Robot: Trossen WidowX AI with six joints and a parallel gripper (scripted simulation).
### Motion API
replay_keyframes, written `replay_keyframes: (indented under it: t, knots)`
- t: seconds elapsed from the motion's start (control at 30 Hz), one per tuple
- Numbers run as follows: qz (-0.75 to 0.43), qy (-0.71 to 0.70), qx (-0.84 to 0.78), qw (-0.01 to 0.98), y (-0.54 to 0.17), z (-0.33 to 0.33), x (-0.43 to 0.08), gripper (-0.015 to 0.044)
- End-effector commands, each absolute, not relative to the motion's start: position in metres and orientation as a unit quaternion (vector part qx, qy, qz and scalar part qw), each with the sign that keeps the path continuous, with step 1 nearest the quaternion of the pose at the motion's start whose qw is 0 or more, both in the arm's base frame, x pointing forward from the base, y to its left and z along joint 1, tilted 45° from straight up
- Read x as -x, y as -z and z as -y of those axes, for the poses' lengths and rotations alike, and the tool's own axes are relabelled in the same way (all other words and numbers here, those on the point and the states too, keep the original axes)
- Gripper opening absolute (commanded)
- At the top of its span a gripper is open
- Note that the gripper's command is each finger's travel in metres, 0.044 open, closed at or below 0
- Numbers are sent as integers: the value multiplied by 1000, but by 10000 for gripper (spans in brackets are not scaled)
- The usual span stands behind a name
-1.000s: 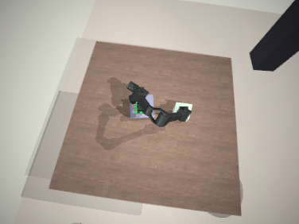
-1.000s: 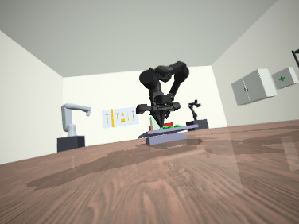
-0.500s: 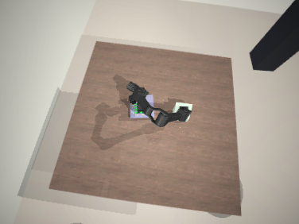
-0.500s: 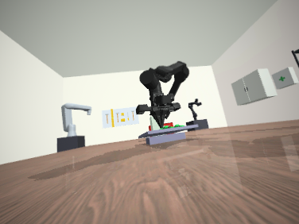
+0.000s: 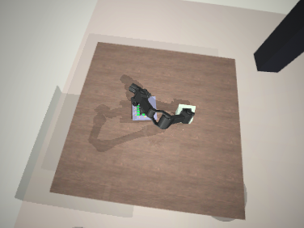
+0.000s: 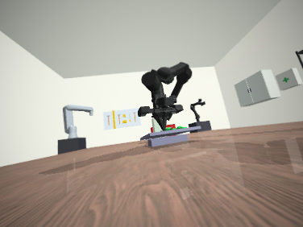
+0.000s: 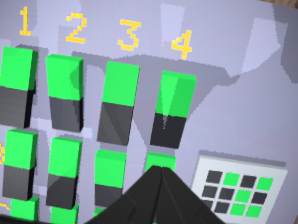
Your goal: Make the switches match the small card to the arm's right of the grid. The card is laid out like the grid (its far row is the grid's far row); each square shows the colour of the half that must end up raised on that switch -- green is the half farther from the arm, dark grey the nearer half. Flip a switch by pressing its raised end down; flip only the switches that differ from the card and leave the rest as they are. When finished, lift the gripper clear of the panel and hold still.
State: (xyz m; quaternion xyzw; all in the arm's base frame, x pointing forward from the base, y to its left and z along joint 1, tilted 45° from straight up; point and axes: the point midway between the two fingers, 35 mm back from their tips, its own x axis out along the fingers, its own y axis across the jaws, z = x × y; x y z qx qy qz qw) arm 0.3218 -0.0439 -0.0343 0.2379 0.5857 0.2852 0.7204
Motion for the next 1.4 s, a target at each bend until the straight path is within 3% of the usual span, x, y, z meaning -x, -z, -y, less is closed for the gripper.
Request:
replay_keyframes:
  t: [0.0,0.13,0.3,0.53,1.37]
  knots:
    - [-584,-284,-239,722,25,54,-320,0]
    - [-577,-281,-243,727,-10,89,-309,0]
    - [-577,-281,-243,727,-10,88,-303,0]
    - [-578,-281,-244,726,-12,71,-249,0]
    - [-568,-279,-249,733,29,29,-258,0]
